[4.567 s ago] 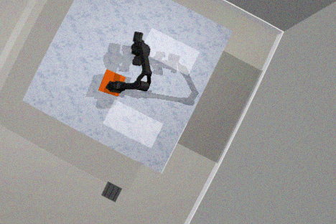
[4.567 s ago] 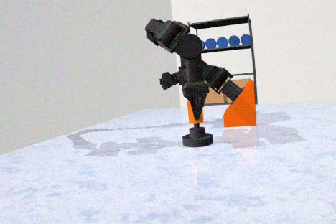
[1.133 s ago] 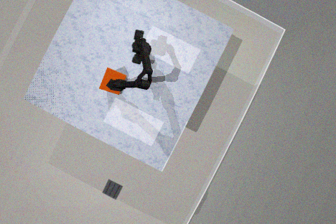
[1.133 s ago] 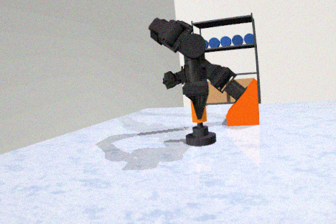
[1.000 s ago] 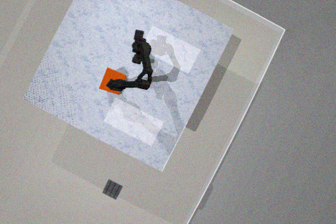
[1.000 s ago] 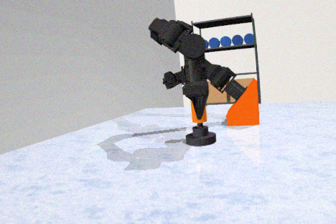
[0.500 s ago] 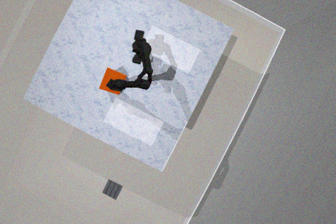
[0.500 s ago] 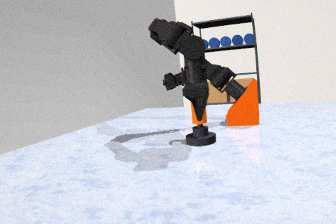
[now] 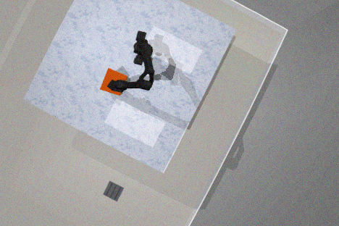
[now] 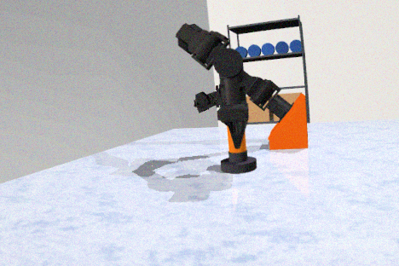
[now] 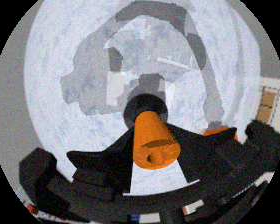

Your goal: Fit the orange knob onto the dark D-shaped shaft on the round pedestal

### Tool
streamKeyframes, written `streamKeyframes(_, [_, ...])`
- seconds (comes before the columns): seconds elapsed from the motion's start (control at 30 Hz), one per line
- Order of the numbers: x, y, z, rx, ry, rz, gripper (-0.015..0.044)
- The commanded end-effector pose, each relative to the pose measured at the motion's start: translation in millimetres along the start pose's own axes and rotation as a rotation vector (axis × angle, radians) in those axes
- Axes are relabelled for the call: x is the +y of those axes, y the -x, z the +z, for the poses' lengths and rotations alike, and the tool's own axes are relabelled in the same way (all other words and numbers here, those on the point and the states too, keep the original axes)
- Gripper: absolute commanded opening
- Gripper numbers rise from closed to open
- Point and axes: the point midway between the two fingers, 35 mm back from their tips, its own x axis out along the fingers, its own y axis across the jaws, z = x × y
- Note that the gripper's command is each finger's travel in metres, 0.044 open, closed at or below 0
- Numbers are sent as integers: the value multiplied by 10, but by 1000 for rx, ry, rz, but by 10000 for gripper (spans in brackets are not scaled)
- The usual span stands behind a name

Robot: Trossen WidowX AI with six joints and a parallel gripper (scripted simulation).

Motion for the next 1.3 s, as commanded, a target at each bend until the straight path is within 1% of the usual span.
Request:
streamKeyframes(0.0, [1, 7, -1, 0, 0, 0, 0])
streamKeyframes(0.07, [1, 7, -1, 0, 0, 0, 0])
streamKeyframes(0.63, [1, 7, -1, 0, 0, 0, 440])
streamKeyframes(0.83, [7, 36, -3, 1, 1, 2, 440])
streamKeyframes(0.87, [24, 124, -9, 2, 4, 7, 440])
streamKeyframes(1.0, [35, 736, -21, 7, 6, 7, 440])
streamKeyframes(1.07, [5, 937, -12, 4, 3, 0, 440])
streamKeyframes(1.27, [34, 962, -4, 3, 3, 0, 440])
